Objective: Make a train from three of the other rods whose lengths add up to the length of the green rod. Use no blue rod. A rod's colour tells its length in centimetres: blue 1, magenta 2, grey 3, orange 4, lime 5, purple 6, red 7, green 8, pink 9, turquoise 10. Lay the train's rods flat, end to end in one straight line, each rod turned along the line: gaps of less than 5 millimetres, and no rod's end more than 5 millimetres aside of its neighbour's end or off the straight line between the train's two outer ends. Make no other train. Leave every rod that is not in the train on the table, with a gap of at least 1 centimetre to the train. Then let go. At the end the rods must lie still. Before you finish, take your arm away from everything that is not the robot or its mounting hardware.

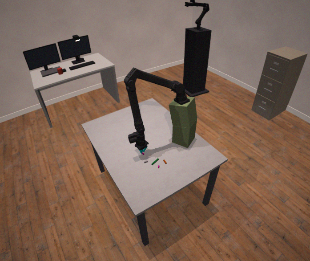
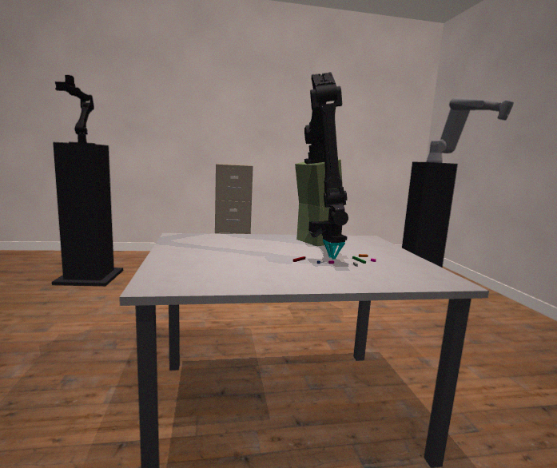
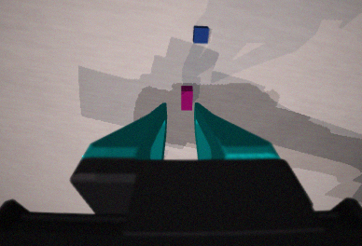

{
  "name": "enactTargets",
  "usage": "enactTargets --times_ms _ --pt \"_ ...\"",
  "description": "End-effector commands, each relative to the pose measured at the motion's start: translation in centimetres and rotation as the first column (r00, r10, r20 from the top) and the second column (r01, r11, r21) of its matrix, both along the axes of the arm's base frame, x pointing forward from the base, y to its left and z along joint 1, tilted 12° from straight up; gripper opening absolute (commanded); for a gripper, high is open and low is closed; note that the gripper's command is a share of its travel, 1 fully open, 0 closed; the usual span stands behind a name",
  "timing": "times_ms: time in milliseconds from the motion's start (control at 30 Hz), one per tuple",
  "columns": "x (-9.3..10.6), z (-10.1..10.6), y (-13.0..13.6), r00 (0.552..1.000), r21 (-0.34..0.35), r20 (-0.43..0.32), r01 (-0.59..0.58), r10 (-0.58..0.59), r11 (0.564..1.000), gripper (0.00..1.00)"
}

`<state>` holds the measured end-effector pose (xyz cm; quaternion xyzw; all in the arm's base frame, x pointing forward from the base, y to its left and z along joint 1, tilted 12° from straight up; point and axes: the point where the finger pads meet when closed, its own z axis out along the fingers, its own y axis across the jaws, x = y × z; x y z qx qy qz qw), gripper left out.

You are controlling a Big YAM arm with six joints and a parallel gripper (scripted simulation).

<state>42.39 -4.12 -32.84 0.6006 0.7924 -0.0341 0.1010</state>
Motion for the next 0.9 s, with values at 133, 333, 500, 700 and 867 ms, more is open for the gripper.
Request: enactTargets --times_ms 133,333,500,700,867 --pt "-0.5 -0.8 -0.7 1.000 -0.001 -0.004 0.007 -0.007 1.000 0.24" --pt "-1.2 -0.9 -0.6 1.000 0.000 -0.010 0.014 -0.014 1.000 0.24" --pt "-1.5 -1.0 0.1 1.000 0.001 -0.009 0.012 -0.012 1.000 0.24" --pt "-1.3 -0.9 0.3 1.000 0.001 -0.004 0.006 -0.006 1.000 0.24" --pt "-1.3 -0.9 0.3 1.000 0.001 -0.004 0.006 -0.006 1.000 0.24"
